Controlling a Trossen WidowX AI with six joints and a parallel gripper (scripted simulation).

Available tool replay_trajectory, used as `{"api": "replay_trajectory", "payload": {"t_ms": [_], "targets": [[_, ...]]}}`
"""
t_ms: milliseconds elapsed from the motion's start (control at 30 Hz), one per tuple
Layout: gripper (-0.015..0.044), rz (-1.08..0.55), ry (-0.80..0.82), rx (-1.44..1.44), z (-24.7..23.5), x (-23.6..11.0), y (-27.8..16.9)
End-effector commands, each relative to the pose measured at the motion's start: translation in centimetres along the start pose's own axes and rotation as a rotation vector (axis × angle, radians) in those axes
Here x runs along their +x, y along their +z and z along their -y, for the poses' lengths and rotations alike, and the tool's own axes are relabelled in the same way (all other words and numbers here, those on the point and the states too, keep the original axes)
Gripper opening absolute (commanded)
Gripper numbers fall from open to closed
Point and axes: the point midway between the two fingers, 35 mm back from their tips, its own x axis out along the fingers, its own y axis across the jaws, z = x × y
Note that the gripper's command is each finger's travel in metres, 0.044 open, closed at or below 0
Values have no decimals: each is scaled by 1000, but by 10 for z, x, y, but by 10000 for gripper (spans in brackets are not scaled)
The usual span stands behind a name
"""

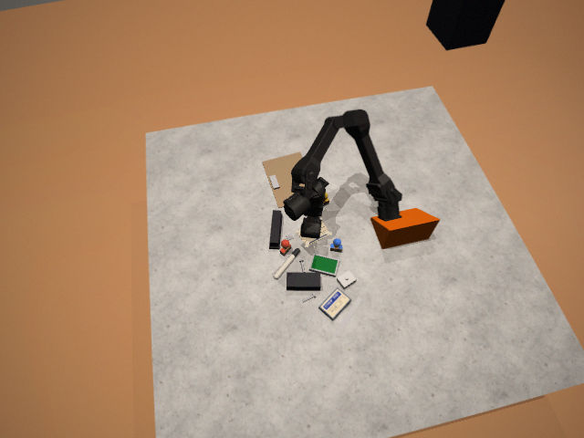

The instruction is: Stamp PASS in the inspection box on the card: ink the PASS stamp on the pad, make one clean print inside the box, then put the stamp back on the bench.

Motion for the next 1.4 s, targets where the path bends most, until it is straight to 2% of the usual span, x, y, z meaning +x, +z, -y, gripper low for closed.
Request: {"api": "replay_trajectory", "payload": {"t_ms": [0,1367], "targets": [[0,5,-2,-4,0,3,1],[0,7,-5,-1,2,30,0]]}}
